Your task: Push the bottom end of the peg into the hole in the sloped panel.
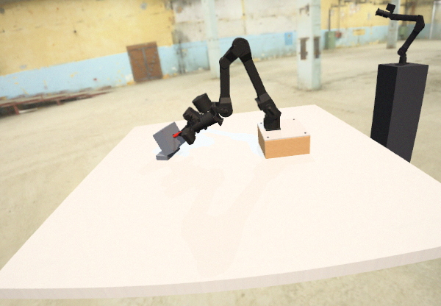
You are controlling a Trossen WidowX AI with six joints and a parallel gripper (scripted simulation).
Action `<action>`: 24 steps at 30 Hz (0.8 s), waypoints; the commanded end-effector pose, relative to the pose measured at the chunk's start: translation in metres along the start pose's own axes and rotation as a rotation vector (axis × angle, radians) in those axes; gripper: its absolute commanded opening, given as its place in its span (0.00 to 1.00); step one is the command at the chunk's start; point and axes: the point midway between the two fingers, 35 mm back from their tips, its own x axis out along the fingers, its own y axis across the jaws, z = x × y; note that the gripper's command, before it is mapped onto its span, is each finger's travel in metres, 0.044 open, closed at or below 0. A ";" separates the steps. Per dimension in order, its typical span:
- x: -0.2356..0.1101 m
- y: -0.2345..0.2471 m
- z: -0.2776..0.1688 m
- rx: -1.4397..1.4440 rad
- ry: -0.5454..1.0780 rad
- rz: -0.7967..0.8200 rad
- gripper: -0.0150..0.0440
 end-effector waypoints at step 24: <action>0.013 0.001 0.002 -0.002 -0.006 0.004 0.25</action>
